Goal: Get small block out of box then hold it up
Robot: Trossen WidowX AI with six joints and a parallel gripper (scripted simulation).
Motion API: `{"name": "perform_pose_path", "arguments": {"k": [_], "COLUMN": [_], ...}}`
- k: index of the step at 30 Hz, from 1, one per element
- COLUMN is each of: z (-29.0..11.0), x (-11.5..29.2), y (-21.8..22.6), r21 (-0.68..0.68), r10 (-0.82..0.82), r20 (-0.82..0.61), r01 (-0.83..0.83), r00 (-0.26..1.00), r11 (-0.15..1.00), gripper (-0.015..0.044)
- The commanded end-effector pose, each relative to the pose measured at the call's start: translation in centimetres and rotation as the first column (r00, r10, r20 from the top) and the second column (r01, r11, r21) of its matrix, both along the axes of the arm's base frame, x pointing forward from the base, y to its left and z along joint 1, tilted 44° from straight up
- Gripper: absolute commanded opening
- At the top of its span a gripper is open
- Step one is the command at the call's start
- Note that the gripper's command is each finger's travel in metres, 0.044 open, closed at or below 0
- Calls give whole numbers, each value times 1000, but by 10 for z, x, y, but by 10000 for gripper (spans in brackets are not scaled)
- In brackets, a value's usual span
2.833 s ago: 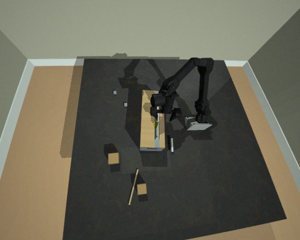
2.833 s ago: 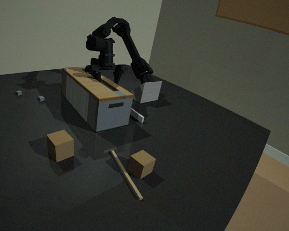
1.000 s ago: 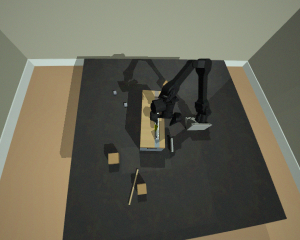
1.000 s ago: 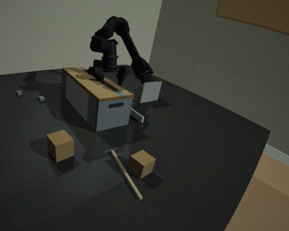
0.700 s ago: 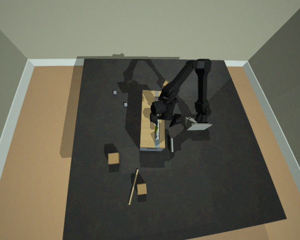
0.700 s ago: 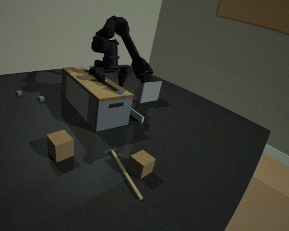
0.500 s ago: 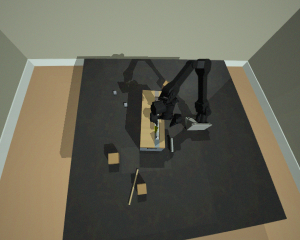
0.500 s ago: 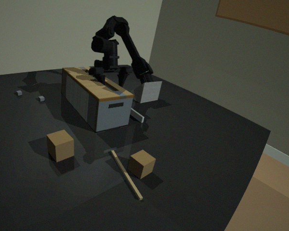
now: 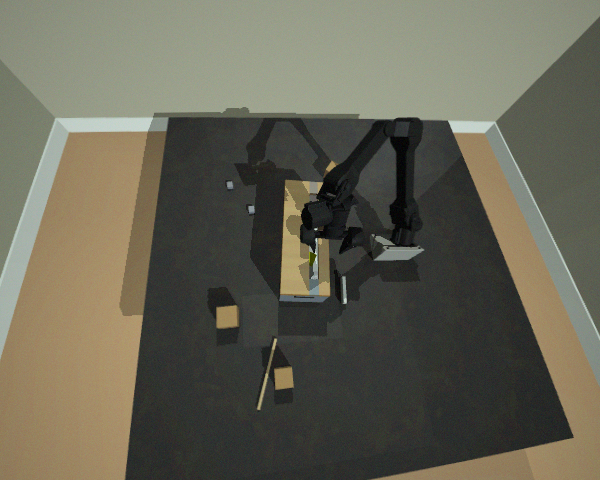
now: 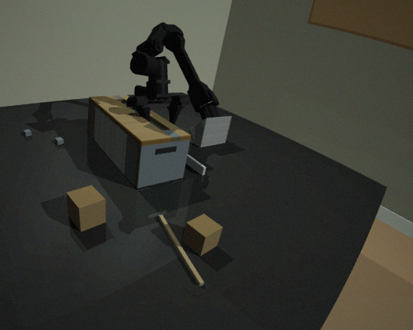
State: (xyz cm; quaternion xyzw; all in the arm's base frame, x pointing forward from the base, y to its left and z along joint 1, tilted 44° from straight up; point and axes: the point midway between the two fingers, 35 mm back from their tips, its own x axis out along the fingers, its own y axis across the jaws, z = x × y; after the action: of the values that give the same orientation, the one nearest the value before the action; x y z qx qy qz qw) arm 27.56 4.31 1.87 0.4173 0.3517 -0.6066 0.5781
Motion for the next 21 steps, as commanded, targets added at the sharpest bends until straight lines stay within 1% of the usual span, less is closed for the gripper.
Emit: {"name": "perform_pose_path", "arguments": {"k": [1,21], "z": [-3,-17], "x": [0,3], "y": [4,19], "r21": [4,5], "r10": [-1,-1], "r20": [1,2], "r01": [1,1], "r00": [1000,1000], "r11": [1000,1000], "gripper": [400,400]}}
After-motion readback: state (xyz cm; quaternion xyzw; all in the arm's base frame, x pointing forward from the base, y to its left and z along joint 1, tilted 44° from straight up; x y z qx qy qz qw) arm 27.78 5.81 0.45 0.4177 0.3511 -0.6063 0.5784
